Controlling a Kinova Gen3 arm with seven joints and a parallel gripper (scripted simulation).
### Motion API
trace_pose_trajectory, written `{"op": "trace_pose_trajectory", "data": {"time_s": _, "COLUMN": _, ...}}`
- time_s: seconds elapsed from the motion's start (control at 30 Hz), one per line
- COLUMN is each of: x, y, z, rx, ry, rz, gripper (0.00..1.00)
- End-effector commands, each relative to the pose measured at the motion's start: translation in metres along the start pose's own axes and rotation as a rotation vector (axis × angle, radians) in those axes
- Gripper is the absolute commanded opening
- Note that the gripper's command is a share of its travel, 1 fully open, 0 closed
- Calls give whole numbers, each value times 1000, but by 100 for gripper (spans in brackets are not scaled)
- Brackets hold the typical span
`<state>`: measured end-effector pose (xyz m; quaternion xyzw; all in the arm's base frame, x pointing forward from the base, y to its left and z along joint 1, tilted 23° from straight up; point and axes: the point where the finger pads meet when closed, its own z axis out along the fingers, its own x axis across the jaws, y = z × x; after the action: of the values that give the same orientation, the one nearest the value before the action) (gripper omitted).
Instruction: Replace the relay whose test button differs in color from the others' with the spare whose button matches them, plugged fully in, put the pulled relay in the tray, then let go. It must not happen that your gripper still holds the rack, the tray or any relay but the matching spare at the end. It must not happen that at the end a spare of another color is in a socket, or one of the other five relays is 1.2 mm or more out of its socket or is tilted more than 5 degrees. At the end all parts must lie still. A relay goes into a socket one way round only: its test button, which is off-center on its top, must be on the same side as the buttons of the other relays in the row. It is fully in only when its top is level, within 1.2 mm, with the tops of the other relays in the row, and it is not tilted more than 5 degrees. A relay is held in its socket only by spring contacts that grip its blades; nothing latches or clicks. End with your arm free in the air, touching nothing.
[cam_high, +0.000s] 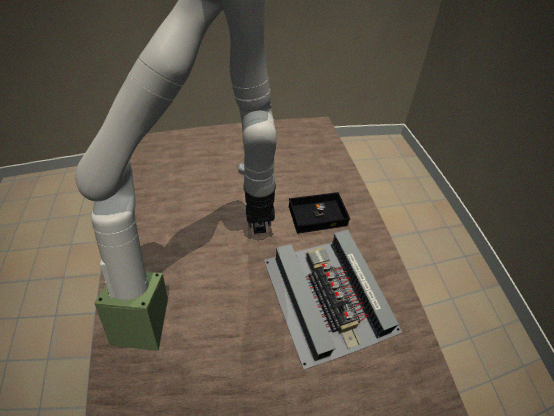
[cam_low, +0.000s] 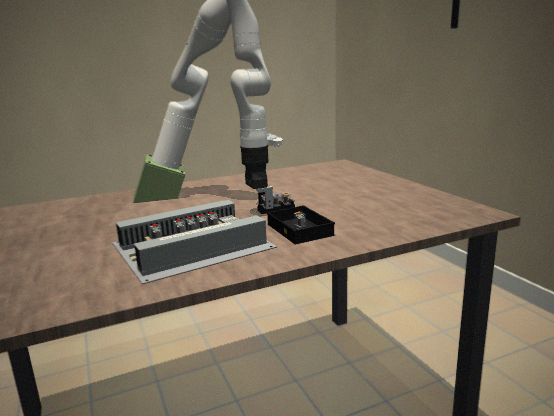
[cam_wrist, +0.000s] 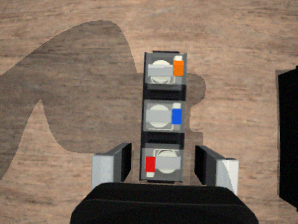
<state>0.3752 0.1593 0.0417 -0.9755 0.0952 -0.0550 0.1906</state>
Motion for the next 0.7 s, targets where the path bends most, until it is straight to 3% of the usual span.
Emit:
{"op": "trace_pose_trajectory", "data": {"time_s": 0.0, "x": -4, "y": -2, "z": -1, "rx": 2, "ry": -7, "rz": 8, "gripper": 100}}
{"op": "trace_pose_trajectory", "data": {"time_s": 0.1, "x": -4, "y": -3, "z": -1, "rx": 2, "ry": -8, "rz": 8, "gripper": 100}}
{"op": "trace_pose_trajectory", "data": {"time_s": 0.13, "x": 0, "y": 0, "z": -1, "rx": 0, "ry": 1, "rz": 0, "gripper": 0}}
{"op": "trace_pose_trajectory", "data": {"time_s": 0.67, "x": 0, "y": 0, "z": -1, "rx": 0, "ry": 1, "rz": 0, "gripper": 0}}
